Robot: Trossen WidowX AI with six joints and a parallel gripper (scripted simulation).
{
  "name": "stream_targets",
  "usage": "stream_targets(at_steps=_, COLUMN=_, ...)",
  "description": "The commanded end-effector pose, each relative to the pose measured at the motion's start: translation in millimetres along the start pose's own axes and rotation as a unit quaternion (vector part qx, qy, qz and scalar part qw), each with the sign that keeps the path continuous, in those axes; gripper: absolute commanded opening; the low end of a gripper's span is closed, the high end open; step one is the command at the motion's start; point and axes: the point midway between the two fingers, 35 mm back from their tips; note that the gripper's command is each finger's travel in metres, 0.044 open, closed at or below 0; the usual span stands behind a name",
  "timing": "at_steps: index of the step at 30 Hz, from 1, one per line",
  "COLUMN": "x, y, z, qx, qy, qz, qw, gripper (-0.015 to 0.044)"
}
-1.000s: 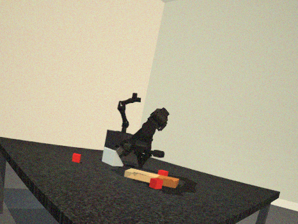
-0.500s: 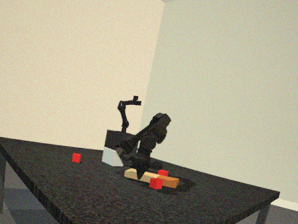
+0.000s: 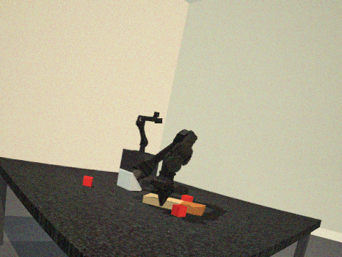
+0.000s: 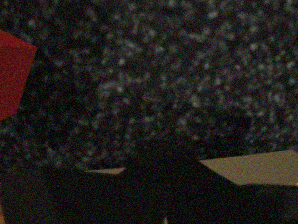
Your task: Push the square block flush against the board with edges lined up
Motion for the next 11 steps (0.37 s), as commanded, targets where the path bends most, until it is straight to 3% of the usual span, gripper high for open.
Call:
stream_targets(at_steps=1, x=8.8, y=-2.3, z=-0.1, qx=0.001, qy=-0.002, qz=0.004, qw=1.0, gripper=0.0)
stream_targets(at_steps=11, x=3.3, y=-2.0, z=1.0, qx=0.001, qy=-0.002, qz=0.004, qw=1.0, gripper=0.0)
Point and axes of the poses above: the point midway between the two fingers, 35 mm back from their tips, its own y axis back along the fingers, its own z axis across the jaws, x = y × z, and after that the axes turned 5 degrees about -y, right-handed
